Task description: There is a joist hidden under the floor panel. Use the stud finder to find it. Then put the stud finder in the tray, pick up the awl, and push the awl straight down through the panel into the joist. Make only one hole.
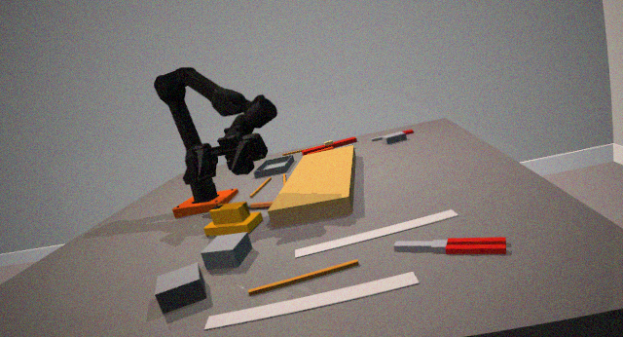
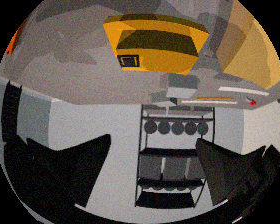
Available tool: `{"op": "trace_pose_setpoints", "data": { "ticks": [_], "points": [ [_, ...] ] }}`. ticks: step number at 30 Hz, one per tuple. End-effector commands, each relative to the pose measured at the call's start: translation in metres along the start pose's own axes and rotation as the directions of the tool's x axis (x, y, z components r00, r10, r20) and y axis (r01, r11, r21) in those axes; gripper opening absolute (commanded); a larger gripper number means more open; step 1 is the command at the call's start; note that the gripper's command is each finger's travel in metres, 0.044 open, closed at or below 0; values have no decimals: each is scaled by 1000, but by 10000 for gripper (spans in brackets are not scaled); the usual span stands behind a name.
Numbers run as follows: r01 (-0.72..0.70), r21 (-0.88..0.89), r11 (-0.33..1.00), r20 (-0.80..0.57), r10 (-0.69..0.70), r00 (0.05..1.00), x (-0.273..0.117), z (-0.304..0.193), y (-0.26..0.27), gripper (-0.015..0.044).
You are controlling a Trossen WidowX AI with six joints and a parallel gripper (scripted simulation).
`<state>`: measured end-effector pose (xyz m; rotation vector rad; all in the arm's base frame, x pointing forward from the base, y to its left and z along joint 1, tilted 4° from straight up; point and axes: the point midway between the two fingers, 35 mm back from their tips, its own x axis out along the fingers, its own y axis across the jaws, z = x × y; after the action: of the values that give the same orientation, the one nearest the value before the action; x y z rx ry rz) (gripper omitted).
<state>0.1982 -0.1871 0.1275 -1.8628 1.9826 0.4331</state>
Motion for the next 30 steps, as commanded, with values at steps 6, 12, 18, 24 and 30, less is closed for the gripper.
{"op": "trace_pose_setpoints", "data": {
  "ticks": [6, 12, 18, 24, 30],
  "points": [
    [-191, 388, 902, 384, 30, 923, 24, 27, 4, 440],
    [-551, 606, 574, 693, -42, 720, 32, 40, 4, 440],
    [-875, 478, 77, 862, -234, 450, 38, 32, 3, 440],
    [-903, 429, 5, 869, -273, 412, 38, 29, 2, 440],
    [-903, 429, 5, 869, -273, 412, 38, 29, 2, 440]
  ]
}}
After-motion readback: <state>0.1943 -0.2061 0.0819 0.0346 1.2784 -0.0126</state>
